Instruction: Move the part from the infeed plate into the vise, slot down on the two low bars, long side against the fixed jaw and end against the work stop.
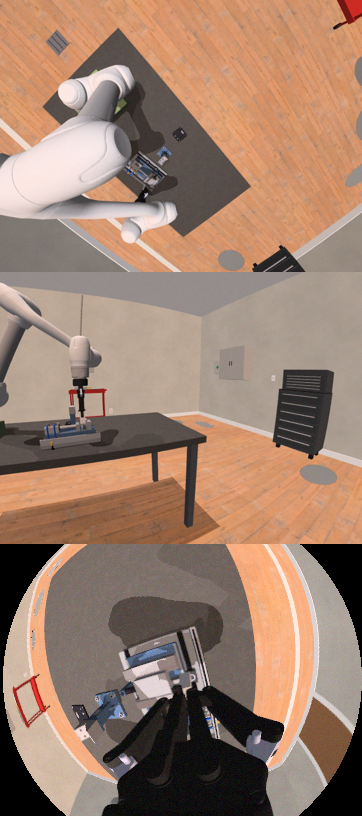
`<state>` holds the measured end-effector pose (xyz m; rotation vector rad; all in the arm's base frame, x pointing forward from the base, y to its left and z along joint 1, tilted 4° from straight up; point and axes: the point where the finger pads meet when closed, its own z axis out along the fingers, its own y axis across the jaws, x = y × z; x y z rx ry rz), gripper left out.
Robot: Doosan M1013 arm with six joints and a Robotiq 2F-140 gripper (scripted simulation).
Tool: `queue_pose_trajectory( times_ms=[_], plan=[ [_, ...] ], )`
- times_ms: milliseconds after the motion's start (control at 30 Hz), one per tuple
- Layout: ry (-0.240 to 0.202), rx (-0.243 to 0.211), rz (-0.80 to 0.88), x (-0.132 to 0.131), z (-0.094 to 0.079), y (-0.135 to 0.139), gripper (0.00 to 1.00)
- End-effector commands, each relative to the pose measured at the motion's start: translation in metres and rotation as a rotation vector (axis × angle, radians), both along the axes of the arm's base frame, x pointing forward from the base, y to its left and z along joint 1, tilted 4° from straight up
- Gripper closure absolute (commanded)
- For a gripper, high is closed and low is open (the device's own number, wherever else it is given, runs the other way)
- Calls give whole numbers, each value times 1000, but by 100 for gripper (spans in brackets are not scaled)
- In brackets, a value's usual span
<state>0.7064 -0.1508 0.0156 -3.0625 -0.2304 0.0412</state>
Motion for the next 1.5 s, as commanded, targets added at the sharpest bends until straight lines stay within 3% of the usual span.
queue_pose_trajectory(
  times_ms=[0,967,1467],
  plan=[
    [-3,0,0,3,4,-2,100],
    [-3,0,0,5,58,-6,100],
    [-3,0,0,5,63,-6,100]
  ],
)
